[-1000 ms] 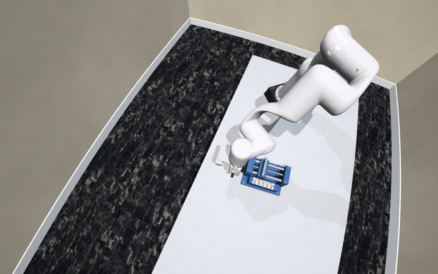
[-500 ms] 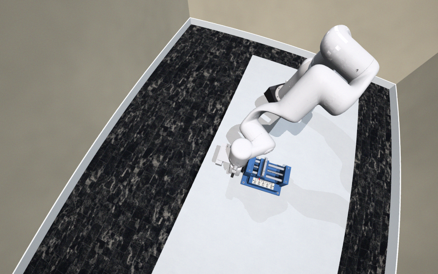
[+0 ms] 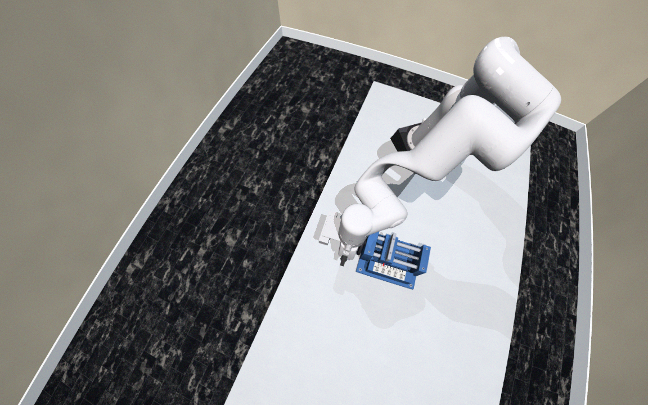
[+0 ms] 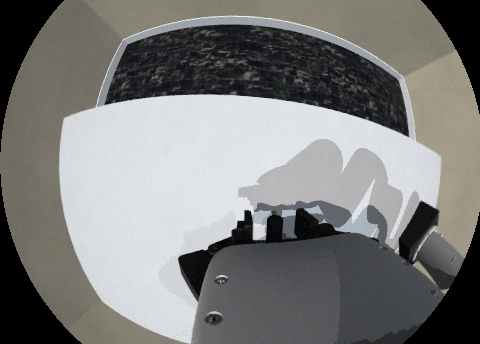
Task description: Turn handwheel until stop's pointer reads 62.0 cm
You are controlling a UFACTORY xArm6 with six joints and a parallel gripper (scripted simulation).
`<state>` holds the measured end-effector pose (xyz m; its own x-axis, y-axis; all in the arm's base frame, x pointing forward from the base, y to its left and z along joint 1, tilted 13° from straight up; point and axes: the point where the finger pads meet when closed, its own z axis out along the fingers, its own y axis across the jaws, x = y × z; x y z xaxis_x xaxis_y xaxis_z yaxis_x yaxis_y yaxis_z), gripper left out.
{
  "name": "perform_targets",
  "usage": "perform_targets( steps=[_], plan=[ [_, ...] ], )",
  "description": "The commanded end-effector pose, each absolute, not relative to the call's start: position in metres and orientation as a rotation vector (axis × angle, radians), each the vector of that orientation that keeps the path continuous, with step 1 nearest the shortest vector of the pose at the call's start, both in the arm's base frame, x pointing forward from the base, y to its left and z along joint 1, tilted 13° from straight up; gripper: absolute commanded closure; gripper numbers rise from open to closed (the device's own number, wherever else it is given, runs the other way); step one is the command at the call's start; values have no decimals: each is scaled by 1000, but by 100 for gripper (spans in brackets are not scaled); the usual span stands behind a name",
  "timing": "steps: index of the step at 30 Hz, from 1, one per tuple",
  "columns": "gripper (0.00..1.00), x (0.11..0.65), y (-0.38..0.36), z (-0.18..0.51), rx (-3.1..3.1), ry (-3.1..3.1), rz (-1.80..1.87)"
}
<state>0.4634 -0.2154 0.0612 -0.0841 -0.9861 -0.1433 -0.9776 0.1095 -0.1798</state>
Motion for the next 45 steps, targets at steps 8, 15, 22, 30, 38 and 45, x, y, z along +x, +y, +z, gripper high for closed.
perform_targets(
  steps=[8, 15, 22, 30, 38, 45],
  plan=[
    [43, 465, -216, 63, -1955, 2156, -63],
    [43, 463, -218, 74, -1955, 2156, -63],
    [43, 452, -224, 128, -1955, 2156, -63],
    [43, 445, -229, 161, -1955, 2156, -63],
    [43, 445, -229, 161, -1955, 2156, -63],
    [43, 445, -229, 161, -1955, 2156, -63]
  ],
)
